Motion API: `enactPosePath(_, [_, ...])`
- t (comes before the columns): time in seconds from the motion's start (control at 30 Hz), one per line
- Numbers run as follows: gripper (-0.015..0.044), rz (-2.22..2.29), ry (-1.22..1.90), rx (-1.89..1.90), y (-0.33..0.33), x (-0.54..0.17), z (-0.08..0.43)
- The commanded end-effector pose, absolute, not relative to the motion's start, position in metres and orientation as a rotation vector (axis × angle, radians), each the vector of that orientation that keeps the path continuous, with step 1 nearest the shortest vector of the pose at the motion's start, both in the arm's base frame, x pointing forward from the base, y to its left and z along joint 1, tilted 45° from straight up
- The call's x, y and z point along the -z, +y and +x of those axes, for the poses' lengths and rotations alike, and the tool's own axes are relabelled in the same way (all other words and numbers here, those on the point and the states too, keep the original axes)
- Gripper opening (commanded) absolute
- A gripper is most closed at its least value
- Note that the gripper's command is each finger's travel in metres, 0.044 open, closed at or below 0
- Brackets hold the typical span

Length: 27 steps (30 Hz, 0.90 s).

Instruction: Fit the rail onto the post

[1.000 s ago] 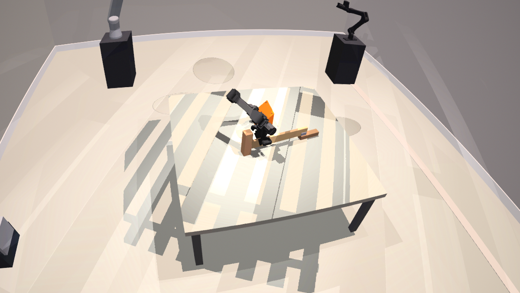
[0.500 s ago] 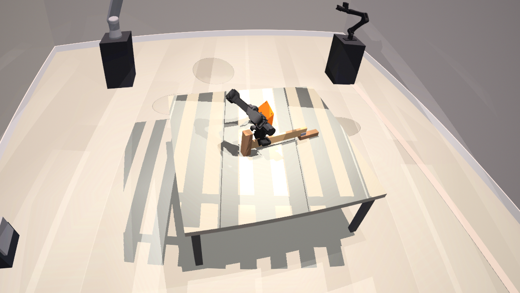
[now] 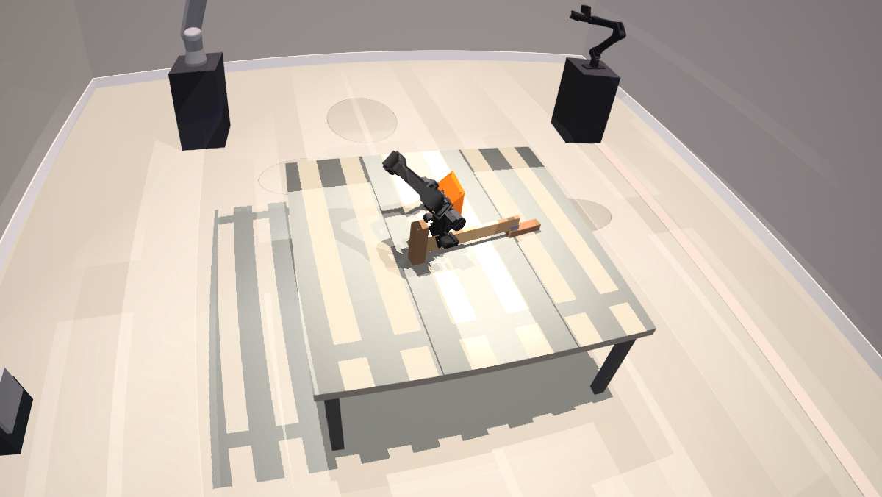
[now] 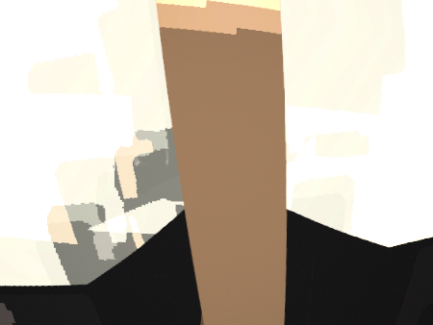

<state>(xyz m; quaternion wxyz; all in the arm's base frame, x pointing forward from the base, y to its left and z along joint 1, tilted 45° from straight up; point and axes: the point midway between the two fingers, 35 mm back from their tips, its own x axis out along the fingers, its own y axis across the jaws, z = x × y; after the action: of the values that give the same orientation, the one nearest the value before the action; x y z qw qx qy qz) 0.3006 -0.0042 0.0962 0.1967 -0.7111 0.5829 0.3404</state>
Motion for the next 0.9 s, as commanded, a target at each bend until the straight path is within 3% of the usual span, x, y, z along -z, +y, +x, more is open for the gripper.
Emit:
enactPosePath(0.0, [0.0,-1.996,1.627,-0.951,-0.005,-0.0991,0.3018])
enactPosePath(0.47, [0.0,-1.997,1.627,-0.95,-0.008,-0.1019,0.3028])
enactPosePath(0.87, [0.0315,-1.989,1.629,-0.959,-0.0054,-0.0975,0.3011])
